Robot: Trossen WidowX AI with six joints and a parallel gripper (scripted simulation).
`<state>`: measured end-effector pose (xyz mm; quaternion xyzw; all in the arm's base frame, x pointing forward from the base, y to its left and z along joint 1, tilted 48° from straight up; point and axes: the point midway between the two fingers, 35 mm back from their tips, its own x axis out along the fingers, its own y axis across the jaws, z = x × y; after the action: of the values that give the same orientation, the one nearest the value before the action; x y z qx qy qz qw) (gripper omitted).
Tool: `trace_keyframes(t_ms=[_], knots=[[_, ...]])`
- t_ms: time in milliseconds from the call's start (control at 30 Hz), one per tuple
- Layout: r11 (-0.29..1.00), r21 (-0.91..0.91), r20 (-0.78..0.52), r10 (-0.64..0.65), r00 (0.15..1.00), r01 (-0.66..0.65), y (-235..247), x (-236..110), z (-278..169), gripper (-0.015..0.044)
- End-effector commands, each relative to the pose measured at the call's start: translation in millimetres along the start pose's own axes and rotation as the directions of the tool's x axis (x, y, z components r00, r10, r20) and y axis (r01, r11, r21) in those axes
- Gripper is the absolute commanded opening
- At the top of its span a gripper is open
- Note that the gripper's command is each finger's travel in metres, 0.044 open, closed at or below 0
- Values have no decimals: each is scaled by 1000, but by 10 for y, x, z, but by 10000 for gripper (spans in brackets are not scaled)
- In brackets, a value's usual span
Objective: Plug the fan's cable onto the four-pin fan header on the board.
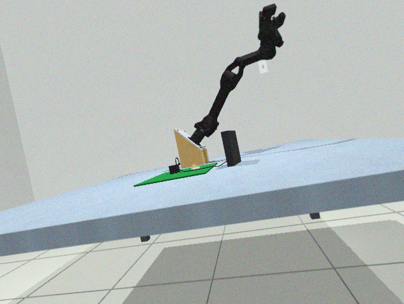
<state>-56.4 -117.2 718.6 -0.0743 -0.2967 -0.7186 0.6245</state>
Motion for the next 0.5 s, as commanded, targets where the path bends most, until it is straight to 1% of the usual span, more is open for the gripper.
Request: trace_keyframes(t_ms=[0, 133, 233, 467], knots=[[1000, 0, 0, 0, 1000, 0, 0, 0, 0, 26], [1000, -2, 2, -2, 1000, 2, -6, -1, 4, 131], [999, -35, 25, -32, 999, 33, -103, -23, 66, 210], [955, -199, 156, -192, 969, 221, -592, -236, 408, 394]])
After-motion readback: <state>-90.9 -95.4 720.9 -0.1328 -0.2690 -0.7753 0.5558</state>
